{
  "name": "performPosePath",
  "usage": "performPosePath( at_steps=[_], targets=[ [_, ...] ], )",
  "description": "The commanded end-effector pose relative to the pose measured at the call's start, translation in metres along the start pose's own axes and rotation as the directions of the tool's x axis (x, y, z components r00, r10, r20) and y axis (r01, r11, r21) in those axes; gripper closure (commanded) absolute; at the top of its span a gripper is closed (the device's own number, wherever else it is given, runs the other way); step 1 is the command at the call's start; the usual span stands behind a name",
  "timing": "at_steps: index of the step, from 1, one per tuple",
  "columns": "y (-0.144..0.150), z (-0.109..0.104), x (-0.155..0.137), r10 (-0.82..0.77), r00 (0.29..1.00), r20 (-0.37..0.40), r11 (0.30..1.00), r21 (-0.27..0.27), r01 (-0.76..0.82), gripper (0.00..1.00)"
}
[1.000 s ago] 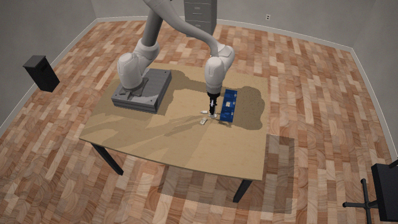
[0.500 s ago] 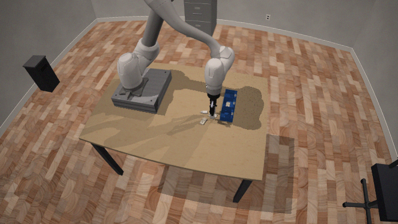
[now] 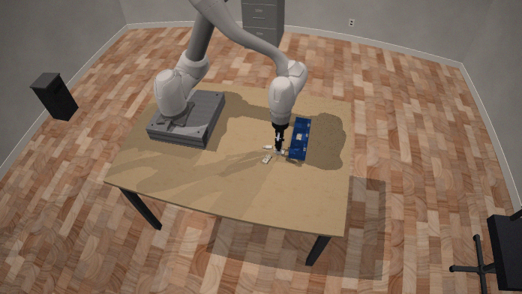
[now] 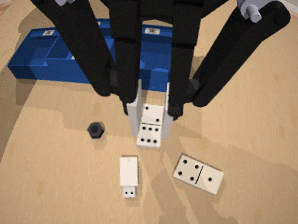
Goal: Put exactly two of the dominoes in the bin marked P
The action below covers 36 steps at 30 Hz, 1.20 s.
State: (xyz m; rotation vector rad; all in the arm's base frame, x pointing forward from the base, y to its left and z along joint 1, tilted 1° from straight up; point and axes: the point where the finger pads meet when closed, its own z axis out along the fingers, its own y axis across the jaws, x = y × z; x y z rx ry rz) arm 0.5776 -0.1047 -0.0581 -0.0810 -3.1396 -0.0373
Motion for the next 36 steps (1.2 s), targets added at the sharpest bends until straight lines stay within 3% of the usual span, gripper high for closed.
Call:
performPosePath(
  at_steps=[1, 22, 36],
  targets=[
    [0.000, 0.000, 0.000, 0.000, 1.000, 0.000, 1.000, 0.000, 0.000, 0.87],
    [0.000, 0.000, 0.000, 0.000, 1.000, 0.000, 1.000, 0.000, 0.000, 0.87],
    [0.000, -0.047, 0.000, 0.000, 1.000, 0.000, 1.000, 0.000, 0.000, 0.87]
  ],
)
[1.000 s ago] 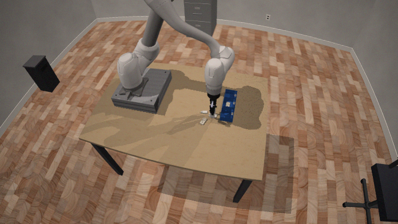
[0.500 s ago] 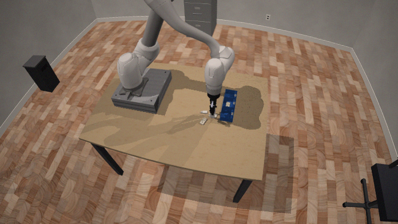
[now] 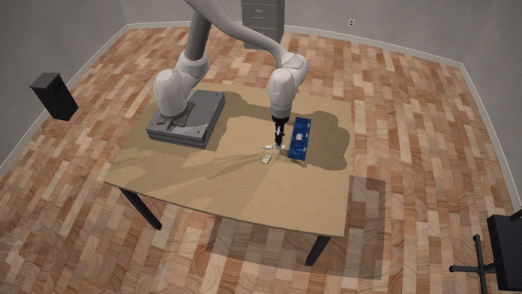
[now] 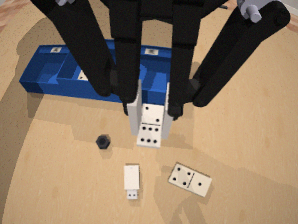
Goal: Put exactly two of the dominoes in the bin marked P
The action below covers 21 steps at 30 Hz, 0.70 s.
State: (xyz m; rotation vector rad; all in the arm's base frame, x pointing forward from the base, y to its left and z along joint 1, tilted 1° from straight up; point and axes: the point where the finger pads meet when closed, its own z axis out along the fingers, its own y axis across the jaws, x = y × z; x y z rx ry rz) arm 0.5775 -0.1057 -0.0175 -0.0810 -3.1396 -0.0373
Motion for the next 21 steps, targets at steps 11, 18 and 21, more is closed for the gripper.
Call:
performPosePath(
  at_steps=[11, 18, 21],
  targets=[
    [0.000, -0.019, 0.000, 0.000, 1.000, 0.000, 1.000, 0.000, 0.000, 0.87],
    [0.000, -0.023, 0.000, 0.000, 1.000, 0.000, 1.000, 0.000, 0.000, 0.87],
    [0.000, -0.026, 0.000, 0.000, 1.000, 0.000, 1.000, 0.000, 0.000, 0.87]
  ],
)
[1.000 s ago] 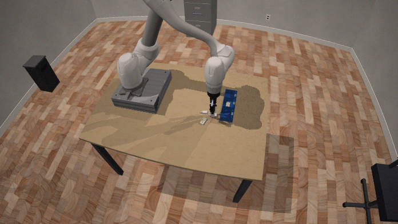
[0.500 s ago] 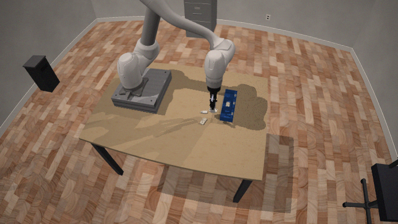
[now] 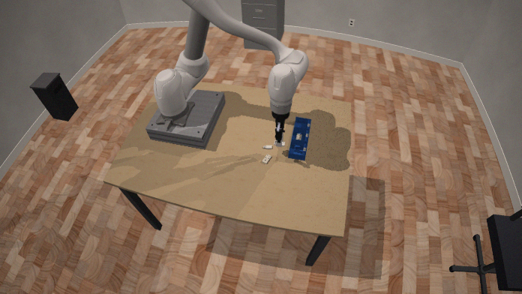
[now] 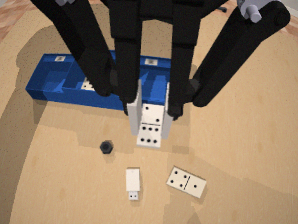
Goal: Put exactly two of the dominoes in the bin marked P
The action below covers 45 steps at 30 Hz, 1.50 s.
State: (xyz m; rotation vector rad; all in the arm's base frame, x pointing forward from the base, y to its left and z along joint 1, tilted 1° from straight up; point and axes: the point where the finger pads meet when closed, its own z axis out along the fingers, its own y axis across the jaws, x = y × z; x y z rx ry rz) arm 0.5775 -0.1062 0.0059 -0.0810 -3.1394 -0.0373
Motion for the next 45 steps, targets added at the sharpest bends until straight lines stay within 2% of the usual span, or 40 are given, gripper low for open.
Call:
performPosePath(
  at_steps=[1, 9, 14, 16, 21, 25, 31, 33, 34, 37, 45],
  targets=[
    [0.000, -0.003, 0.000, 0.000, 1.000, 0.000, 1.000, 0.000, 0.000, 0.87],
    [0.036, -0.003, -0.031, 0.000, 1.000, 0.000, 1.000, 0.000, 0.000, 0.87],
    [0.059, -0.003, -0.051, -0.226, 0.974, 0.000, 0.974, 0.000, 0.226, 0.87],
    [0.059, -0.003, -0.051, -0.226, 0.974, 0.000, 0.974, 0.000, 0.226, 0.87],
    [0.082, -0.003, -0.070, -0.456, 0.890, 0.000, 0.890, 0.001, 0.456, 0.87],
    [0.098, -0.003, -0.084, -0.597, 0.802, -0.001, 0.802, 0.002, 0.597, 0.87],
    [0.098, -0.003, -0.084, -0.771, 0.637, -0.003, 0.637, 0.005, 0.771, 0.87],
    [0.098, -0.003, -0.084, -0.771, 0.637, -0.003, 0.637, 0.005, 0.771, 0.87],
    [0.098, -0.003, -0.084, -0.837, 0.548, -0.003, 0.548, 0.003, 0.837, 0.87],
    [0.098, -0.003, -0.084, -0.884, 0.467, -0.005, 0.467, 0.004, 0.884, 0.87],
    [0.098, -0.003, -0.084, -0.985, 0.172, -0.010, 0.172, 0.004, 0.985, 0.87]
  ],
)
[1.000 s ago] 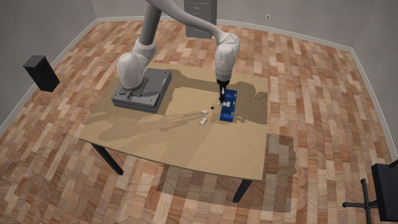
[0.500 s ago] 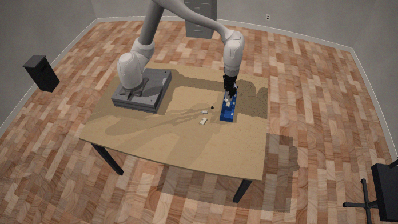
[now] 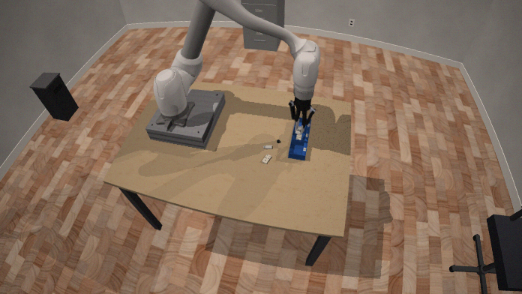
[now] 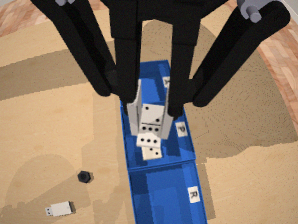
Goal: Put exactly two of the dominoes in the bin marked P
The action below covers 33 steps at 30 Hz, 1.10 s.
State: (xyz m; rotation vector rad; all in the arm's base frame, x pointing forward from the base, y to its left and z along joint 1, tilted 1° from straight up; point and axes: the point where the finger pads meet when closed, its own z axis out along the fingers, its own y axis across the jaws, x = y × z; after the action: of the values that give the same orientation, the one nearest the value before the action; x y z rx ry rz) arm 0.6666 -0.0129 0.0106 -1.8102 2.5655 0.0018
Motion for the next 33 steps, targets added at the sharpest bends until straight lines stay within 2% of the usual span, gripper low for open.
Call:
performPosePath(
  at_steps=[1, 6, 22, 33],
  targets=[
    [0.000, 0.000, 0.000, -0.156, 0.988, 0.012, 0.988, -0.002, 0.156, 0.87],
    [0.000, 0.000, 0.000, -0.274, 0.961, 0.022, 0.962, -0.002, 0.274, 0.87],
    [0.000, 0.002, 0.000, -0.274, 0.961, 0.022, 0.962, -0.002, 0.274, 0.87],
    [0.000, 0.024, -0.001, -0.274, 0.961, 0.022, 0.962, -0.002, 0.274, 0.87]
  ],
)
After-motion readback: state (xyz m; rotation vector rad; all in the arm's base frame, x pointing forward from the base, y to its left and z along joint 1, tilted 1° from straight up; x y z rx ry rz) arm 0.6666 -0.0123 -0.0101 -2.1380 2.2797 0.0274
